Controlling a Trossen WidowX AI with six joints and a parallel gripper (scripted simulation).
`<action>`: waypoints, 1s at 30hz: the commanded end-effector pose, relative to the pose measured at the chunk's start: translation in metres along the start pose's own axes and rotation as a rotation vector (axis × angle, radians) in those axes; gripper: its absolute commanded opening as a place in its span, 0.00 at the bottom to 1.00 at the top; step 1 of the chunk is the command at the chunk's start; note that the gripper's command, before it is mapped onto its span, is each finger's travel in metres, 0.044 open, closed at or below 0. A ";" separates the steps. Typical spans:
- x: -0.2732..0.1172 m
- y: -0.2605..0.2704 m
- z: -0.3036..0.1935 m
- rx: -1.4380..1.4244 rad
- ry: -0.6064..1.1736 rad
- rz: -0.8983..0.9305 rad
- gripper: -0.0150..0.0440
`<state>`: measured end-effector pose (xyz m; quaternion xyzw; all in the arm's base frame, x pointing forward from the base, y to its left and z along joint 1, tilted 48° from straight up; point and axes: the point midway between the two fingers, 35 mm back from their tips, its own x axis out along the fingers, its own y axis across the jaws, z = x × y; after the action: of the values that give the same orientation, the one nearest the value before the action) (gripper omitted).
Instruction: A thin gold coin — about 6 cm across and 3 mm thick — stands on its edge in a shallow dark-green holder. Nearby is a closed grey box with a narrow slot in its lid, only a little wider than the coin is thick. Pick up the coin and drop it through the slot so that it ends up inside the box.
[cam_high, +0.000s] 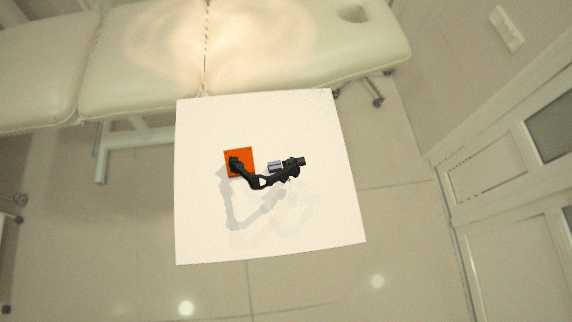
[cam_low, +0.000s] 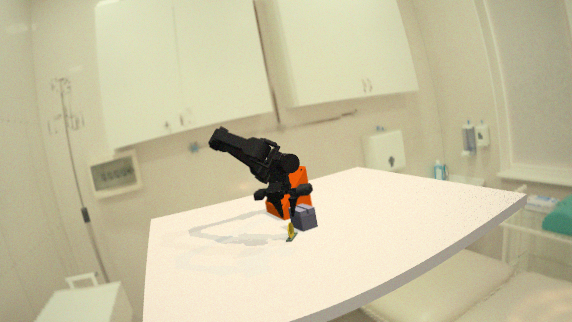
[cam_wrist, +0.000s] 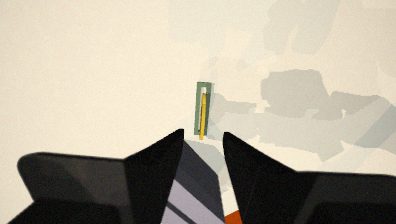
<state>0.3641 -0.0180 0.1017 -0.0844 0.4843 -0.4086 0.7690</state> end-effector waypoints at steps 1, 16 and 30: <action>0.007 0.001 -0.003 -0.011 0.003 -0.005 0.53; 0.030 0.002 -0.002 -0.011 0.004 -0.004 0.53; 0.053 0.001 -0.002 -0.011 0.003 -0.005 0.53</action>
<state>0.3745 -0.0510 0.0707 -0.0867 0.4832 -0.4100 0.7687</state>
